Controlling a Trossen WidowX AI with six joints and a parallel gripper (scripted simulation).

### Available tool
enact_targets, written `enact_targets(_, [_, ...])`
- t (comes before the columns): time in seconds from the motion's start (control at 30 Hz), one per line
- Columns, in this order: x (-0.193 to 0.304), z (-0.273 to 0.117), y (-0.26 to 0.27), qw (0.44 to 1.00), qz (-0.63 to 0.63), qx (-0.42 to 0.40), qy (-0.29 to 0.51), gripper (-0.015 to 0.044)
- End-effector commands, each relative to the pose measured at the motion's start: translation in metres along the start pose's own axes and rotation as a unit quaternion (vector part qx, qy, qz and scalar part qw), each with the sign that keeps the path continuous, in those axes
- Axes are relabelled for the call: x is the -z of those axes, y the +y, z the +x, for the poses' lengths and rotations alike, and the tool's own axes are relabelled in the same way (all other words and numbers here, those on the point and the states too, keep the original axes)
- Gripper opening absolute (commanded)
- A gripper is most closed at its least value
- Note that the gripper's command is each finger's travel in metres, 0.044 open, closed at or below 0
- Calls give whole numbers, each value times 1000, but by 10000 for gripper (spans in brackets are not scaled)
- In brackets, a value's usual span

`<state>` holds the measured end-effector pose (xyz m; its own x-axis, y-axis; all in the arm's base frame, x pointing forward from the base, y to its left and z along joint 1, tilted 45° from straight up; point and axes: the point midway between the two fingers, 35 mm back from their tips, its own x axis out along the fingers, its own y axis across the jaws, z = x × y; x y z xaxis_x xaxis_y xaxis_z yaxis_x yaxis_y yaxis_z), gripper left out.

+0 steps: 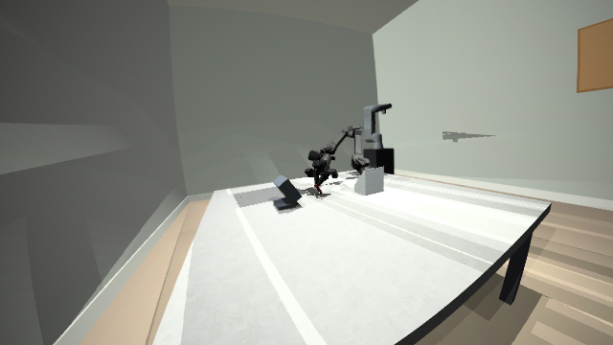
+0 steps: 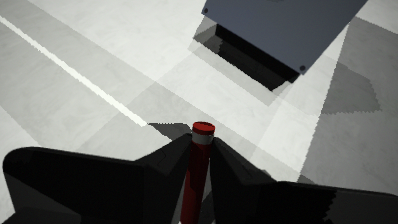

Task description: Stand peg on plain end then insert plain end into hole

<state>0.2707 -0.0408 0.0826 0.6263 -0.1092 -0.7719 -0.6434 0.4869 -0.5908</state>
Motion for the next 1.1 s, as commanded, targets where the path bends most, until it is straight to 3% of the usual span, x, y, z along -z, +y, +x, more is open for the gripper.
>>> enact_targets(0.0, [2,-2,3,1000,-2,-2,-19,51])
enact_targets(1.07, [15,-19,3,988,-4,-2,-156,51])
